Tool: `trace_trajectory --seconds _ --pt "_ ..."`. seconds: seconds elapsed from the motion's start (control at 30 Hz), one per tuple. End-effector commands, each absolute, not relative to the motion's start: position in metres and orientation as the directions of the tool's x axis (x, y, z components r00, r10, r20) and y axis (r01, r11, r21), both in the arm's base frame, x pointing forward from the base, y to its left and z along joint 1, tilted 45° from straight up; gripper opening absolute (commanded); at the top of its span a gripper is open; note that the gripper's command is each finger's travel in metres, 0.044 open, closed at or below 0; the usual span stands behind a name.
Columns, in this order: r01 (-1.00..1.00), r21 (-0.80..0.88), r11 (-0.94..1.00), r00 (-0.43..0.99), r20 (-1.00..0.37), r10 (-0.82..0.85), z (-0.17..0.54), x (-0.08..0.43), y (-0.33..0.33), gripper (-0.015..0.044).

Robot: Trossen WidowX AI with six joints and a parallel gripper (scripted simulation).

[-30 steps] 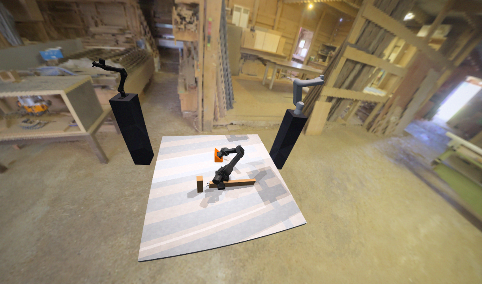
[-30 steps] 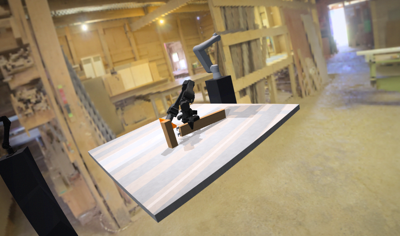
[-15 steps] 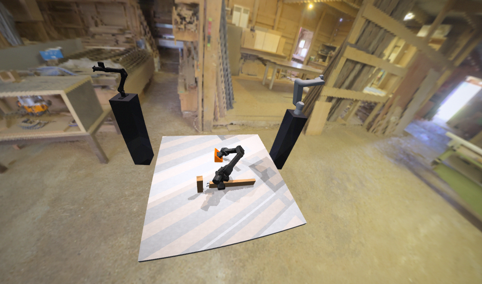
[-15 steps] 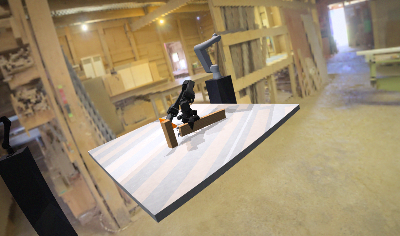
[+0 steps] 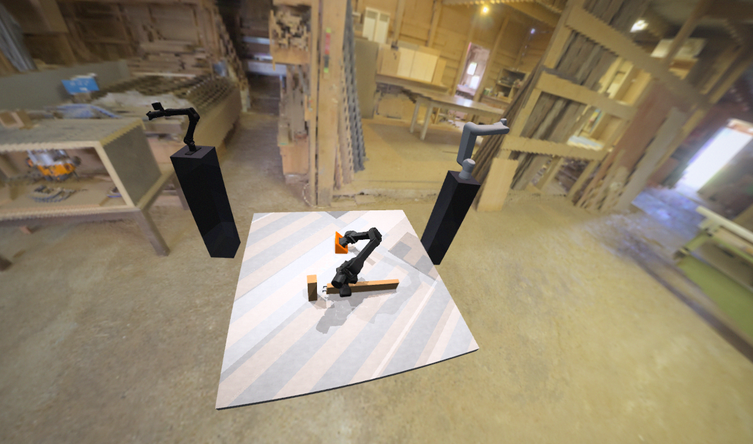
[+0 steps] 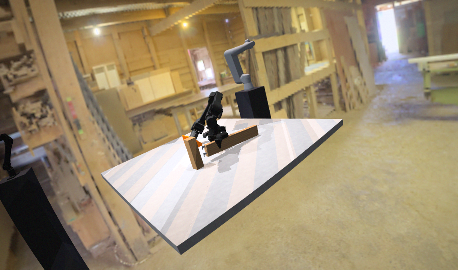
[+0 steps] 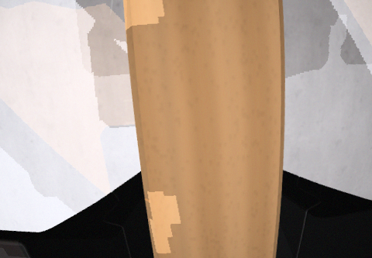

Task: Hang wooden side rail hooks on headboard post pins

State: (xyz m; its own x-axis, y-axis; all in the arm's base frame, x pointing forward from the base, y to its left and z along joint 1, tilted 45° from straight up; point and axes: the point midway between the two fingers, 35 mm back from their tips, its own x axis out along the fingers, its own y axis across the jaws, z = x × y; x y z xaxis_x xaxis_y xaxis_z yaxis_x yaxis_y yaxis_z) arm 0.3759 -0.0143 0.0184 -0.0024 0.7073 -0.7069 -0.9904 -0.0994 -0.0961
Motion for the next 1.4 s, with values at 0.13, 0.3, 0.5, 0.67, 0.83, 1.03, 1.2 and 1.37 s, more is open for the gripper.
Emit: trace_trajectory --seconds 0.13,0.3,0.5,0.67,0.83,1.03,1.2,1.37 --pt "-0.99 -0.103 -0.092 0.009 -0.712 0.702 0.0179 0.3769 -0.021 0.0" --pt "-0.99 -0.103 -0.092 0.009 -0.712 0.702 0.0179 0.3774 -0.0215 0.0" --pt "-0.99 -0.103 -0.092 0.009 -0.712 0.702 0.018 0.3775 -0.0222 0.0" --pt "-0.99 -0.103 -0.092 0.009 -0.712 0.702 0.0179 0.377 -0.0231 0.0" --pt "-0.99 -0.103 -0.092 0.009 -0.712 0.702 0.0177 0.3768 -0.0237 0.0" --pt "-0.99 -0.103 -0.092 0.009 -0.712 0.702 0.0169 0.3775 -0.0237 0.0" --pt "-0.99 -0.103 -0.092 0.009 -0.712 0.702 0.0168 0.378 -0.0241 0.0" --pt "-0.99 -0.103 -0.092 0.009 -0.712 0.702 0.0167 0.3777 -0.0249 0.0"
